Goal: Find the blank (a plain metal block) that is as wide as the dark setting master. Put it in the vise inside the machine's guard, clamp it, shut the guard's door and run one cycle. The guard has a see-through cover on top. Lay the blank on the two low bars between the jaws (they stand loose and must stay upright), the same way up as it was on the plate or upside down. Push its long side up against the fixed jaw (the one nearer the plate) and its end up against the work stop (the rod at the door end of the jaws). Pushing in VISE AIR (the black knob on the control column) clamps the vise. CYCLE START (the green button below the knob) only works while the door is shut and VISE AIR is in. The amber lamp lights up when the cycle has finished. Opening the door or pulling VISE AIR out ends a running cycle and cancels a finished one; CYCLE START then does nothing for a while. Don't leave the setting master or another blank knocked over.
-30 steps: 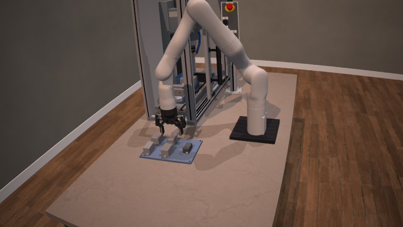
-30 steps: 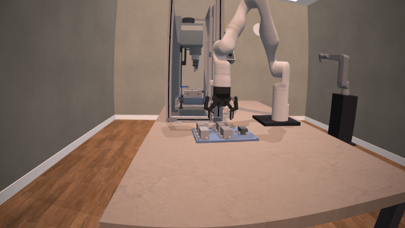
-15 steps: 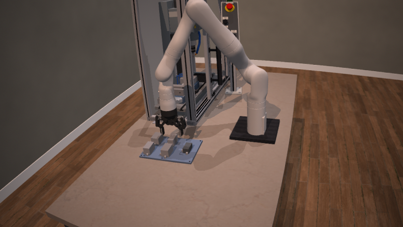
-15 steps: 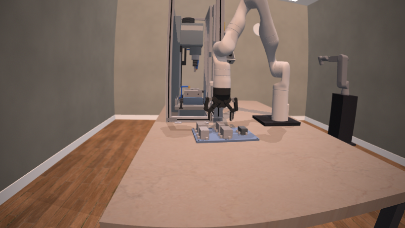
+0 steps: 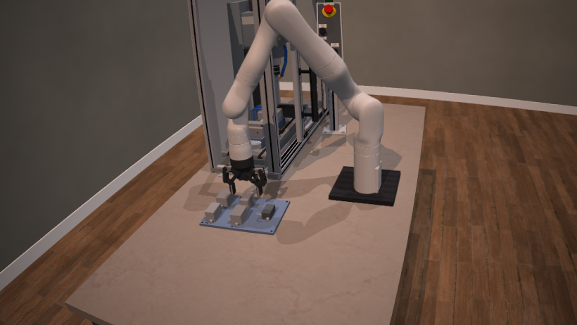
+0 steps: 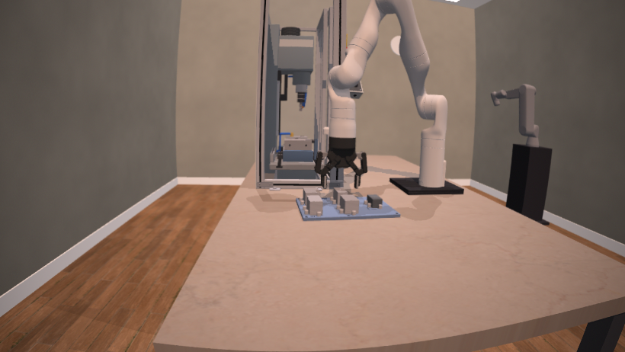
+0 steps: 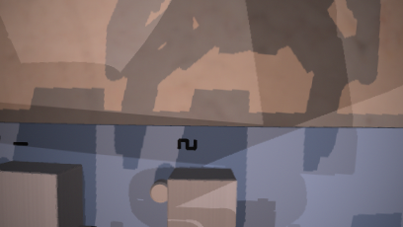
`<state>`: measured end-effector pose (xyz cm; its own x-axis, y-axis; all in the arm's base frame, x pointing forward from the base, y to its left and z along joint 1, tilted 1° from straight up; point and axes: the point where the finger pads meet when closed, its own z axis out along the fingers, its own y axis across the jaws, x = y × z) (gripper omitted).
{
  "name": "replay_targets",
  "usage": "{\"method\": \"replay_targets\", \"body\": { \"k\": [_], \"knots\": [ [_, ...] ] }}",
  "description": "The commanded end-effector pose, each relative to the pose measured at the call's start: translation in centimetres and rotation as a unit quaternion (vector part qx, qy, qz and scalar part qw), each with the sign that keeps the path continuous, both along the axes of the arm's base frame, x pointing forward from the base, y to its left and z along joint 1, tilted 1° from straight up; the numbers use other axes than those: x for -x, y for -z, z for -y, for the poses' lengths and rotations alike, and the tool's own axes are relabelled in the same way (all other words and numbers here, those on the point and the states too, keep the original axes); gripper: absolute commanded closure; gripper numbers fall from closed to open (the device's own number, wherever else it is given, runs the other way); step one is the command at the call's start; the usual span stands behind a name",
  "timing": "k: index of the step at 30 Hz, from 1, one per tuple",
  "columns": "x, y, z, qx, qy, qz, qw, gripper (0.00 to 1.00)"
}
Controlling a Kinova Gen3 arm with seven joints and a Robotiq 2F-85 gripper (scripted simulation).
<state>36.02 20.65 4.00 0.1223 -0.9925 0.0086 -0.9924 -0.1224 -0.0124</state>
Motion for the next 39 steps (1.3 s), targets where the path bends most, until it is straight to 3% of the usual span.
{"method": "replay_targets", "body": {
  "k": [1,22,23,39],
  "knots": [
    [-0.04,-0.06,-0.03,-0.001,0.0,0.001,1.0,0.0],
    [-0.05,0.44,-0.02,0.0,0.0,0.001,1.0,0.0],
    [-0.05,0.44,-0.02,0.0,0.0,0.001,1.0,0.9],
    [-0.05,0.32,-0.03,0.0,0.0,0.001,1.0,0.9]
  ]
}}
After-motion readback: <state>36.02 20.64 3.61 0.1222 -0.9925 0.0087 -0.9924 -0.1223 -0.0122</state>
